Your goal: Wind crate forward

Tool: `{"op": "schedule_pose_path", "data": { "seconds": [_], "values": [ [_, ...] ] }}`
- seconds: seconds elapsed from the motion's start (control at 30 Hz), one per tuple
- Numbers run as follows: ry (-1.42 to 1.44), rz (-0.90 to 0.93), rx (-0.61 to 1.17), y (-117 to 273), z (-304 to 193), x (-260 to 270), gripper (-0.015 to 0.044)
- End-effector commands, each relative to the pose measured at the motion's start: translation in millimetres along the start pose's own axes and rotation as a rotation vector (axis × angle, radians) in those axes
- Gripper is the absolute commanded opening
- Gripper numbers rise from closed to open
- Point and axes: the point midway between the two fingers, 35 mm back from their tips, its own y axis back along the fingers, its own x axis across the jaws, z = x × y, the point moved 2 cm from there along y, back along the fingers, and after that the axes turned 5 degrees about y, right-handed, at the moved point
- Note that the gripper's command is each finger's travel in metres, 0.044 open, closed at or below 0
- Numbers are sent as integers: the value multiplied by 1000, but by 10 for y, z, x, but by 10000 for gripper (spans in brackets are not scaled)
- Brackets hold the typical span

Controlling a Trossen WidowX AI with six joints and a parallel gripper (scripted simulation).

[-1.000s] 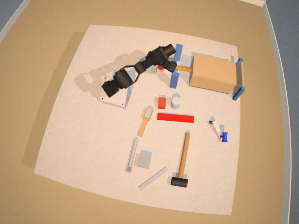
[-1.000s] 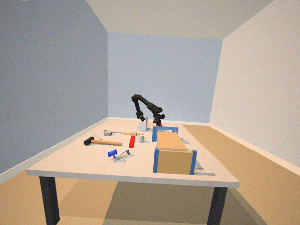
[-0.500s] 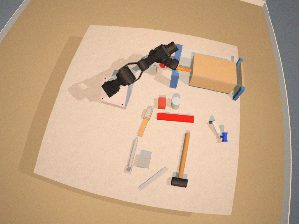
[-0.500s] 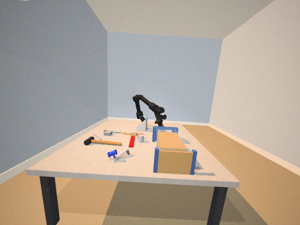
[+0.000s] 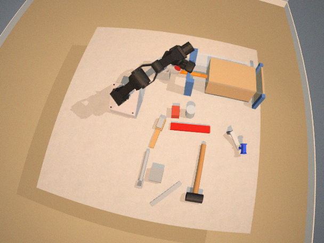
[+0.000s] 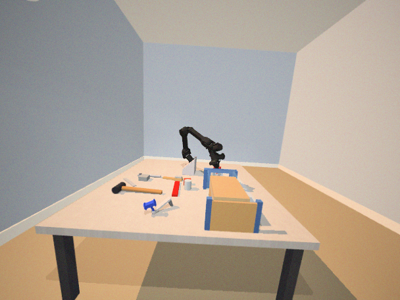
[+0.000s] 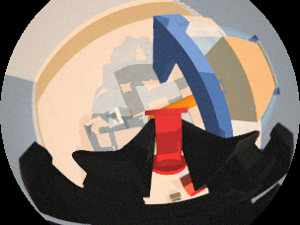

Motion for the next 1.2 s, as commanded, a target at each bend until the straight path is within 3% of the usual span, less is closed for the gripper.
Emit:
{"op": "schedule_pose_path", "data": {
  "seconds": [0.0, 1.17],
  "values": [
    [-5, 3, -5, -53, 83, 13, 0],
    [-6, 4, -10, -226, 524, 256, 0]
  ]
}}
